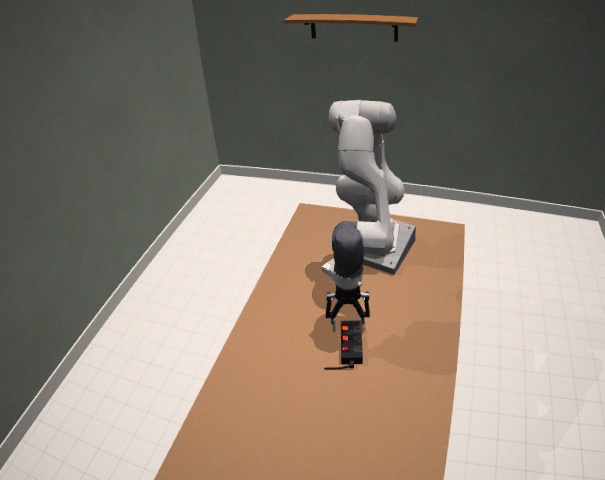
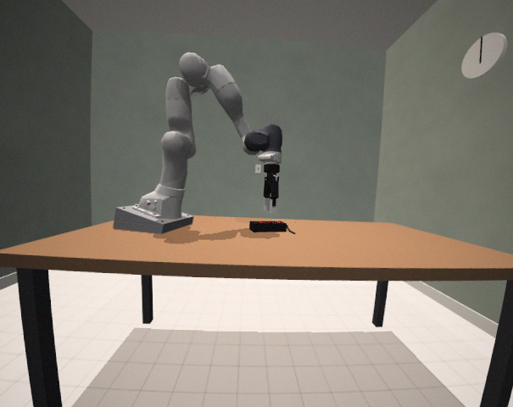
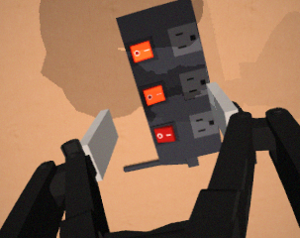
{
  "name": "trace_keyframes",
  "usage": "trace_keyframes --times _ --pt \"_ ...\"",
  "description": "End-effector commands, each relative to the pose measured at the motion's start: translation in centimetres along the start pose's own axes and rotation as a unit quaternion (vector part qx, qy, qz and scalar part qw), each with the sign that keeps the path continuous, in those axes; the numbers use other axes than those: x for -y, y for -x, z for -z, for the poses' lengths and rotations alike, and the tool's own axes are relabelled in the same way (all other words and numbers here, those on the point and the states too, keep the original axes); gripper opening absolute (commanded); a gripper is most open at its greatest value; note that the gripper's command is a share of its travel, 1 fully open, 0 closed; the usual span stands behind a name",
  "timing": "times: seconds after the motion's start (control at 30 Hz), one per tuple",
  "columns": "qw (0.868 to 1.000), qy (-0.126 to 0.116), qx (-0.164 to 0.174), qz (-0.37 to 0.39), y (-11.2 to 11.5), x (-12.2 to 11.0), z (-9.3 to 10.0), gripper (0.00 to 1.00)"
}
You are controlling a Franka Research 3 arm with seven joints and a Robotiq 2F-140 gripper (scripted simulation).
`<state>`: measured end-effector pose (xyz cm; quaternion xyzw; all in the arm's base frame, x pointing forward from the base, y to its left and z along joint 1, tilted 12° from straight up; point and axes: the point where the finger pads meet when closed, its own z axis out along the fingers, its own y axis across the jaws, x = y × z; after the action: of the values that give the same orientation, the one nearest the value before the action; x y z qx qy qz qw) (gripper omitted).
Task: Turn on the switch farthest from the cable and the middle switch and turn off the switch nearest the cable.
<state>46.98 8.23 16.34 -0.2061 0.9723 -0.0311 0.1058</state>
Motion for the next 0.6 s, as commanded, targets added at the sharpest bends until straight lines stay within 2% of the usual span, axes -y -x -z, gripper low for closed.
trace_keyframes --times 0.0,0.43,0.57 --pt "1.0 0.001 -0.002 0.001 0.0 0.0 0.7 1.0" --pt "1.0 0.001 -0.002 0.001 0.0 0.0 6.7 1.0" --pt "1.0 0.001 -0.002 0.001 0.0 0.0 7.3 1.0"
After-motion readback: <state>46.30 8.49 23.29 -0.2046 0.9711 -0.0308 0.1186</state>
